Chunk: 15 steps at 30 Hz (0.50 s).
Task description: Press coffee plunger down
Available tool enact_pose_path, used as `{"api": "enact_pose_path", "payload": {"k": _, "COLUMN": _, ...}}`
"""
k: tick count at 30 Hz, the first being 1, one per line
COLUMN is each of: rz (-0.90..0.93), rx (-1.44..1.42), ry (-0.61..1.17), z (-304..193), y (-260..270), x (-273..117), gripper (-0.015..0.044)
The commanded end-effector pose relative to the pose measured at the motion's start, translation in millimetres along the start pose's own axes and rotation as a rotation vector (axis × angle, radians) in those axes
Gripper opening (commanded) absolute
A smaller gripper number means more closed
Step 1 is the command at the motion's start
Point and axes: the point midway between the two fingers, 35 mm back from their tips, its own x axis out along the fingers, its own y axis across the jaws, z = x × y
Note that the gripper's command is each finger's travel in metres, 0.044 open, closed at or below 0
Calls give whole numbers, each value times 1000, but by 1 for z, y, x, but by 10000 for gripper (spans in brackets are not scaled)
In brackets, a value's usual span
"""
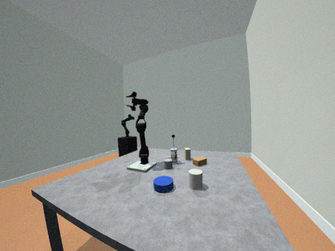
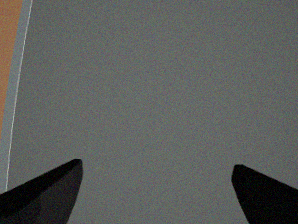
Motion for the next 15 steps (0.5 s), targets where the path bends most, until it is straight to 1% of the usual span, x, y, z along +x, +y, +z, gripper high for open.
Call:
{"api": "enact_pose_path", "payload": {"k": 1, "rz": -5, "rx": 7, "ry": 5, "z": -1, "y": -1, "x": 0, "gripper": 426}}
{"api": "enact_pose_path", "payload": {"k": 2, "rz": -13, "rx": 18, "ry": 12, "z": -2, "y": -2, "x": -1, "gripper": 440}}
{"api": "enact_pose_path", "payload": {"k": 6, "rz": -86, "rx": 108, "ry": 88, "z": -18, "y": -11, "x": -9, "gripper": 440}}
{"api": "enact_pose_path", "payload": {"k": 11, "rz": -259, "rx": 275, "ry": 273, "z": -54, "y": -25, "x": -35, "gripper": 440}}
{"api": "enact_pose_path", "payload": {"k": 15, "rz": -420, "rx": 389, "ry": 444, "z": -83, "y": -31, "x": -66, "gripper": 440}}
